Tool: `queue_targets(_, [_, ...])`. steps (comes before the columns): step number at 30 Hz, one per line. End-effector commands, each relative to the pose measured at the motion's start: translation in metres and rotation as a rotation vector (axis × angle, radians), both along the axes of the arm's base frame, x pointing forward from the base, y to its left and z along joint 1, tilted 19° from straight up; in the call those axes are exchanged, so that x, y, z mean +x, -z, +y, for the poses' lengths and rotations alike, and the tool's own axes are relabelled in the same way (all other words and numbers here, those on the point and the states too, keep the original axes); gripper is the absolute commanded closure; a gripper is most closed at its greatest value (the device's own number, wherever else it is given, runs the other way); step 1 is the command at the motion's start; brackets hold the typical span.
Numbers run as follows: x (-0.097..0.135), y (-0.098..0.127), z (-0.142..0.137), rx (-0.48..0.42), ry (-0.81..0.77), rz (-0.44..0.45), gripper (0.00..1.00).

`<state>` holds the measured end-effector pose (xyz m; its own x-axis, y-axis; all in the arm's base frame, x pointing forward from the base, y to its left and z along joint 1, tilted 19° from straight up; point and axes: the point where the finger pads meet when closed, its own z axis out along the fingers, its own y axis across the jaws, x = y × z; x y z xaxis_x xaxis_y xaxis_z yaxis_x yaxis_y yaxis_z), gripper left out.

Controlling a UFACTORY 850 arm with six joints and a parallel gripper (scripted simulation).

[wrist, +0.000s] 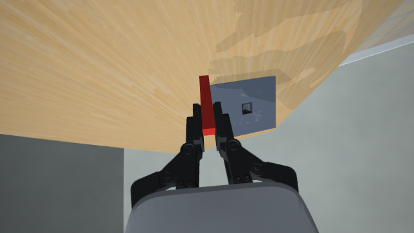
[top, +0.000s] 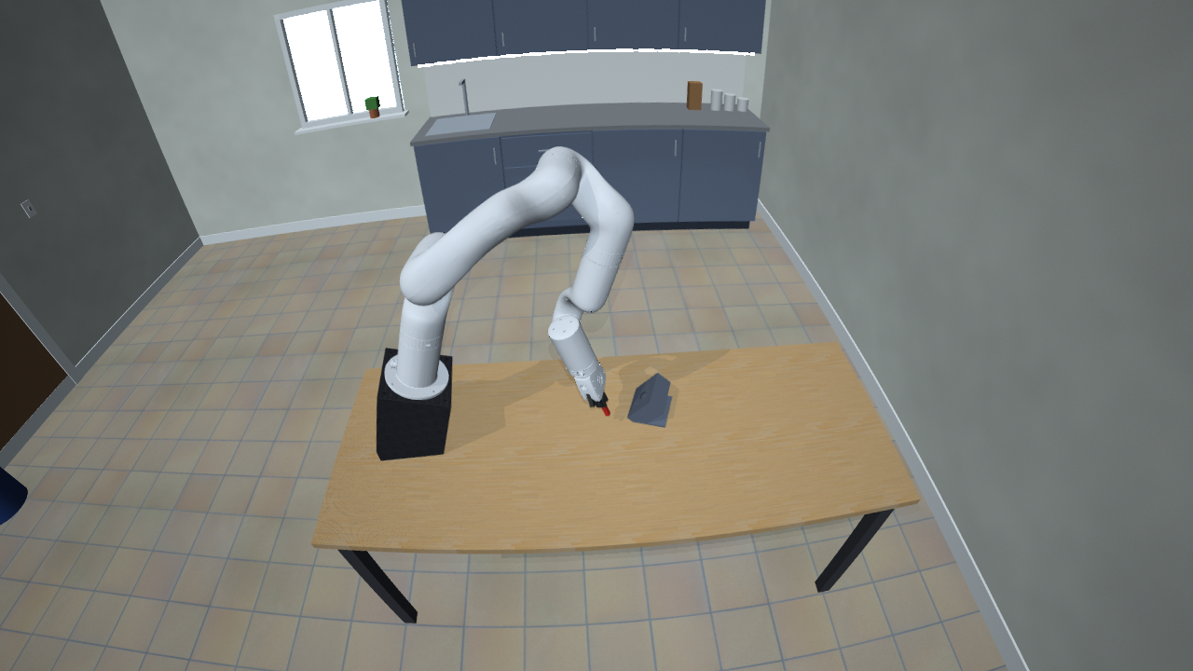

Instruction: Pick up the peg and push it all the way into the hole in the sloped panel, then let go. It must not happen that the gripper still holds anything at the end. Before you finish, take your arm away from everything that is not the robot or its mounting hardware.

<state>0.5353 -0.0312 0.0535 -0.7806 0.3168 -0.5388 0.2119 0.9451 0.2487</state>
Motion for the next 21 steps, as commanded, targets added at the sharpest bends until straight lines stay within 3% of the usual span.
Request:
queue_targets(1, [0.004,-0.001,0.007,0.002,0.01,-0.021,1.0])
queue_targets(21, [0.017,-0.003,0.036,-0.002,0.062,-0.121,1.0])
